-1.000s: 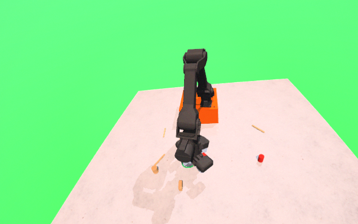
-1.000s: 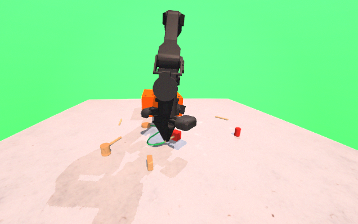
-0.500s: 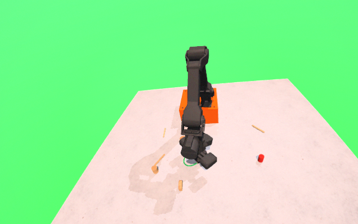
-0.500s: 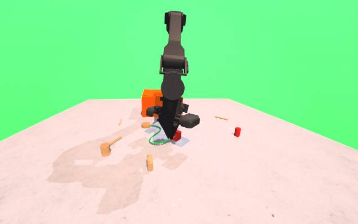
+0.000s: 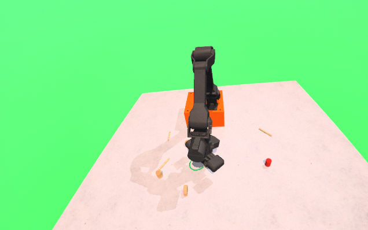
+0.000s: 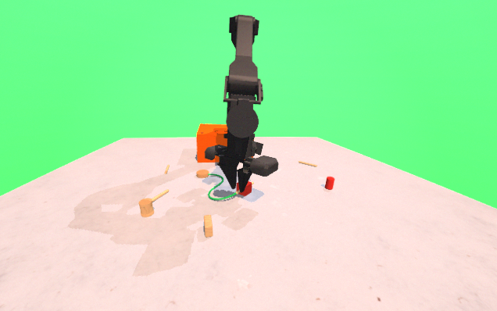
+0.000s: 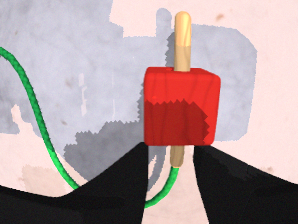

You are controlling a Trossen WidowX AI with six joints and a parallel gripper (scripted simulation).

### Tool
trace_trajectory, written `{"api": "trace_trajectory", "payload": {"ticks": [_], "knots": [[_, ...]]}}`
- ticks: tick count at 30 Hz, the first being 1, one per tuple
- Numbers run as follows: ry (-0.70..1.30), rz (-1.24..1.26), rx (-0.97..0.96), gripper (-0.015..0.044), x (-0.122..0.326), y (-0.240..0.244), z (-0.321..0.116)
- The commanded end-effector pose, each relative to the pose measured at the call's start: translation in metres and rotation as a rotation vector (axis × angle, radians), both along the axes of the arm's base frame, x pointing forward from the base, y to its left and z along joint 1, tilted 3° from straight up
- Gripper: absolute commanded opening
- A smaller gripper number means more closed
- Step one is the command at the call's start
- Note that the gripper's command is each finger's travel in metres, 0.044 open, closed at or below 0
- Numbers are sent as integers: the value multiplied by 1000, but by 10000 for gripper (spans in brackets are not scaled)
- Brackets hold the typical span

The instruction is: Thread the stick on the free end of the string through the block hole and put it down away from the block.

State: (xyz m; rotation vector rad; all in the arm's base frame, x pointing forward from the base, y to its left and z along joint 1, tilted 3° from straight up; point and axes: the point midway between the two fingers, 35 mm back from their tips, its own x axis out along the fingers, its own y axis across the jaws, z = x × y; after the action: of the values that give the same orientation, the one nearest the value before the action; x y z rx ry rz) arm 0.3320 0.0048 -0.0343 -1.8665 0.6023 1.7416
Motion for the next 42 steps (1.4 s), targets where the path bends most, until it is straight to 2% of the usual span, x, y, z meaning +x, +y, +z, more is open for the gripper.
{"api": "trace_trajectory", "payload": {"ticks": [1,4,13,30,42], "knots": [[-13,1,0,122,3,-1,36],[-12,1,0,122,-2,-3,74],[-25,-64,6,122,-1,-2,74],[40,-1640,143,122,-22,18,72],[69,-2277,186,122,-33,26,70]]}}
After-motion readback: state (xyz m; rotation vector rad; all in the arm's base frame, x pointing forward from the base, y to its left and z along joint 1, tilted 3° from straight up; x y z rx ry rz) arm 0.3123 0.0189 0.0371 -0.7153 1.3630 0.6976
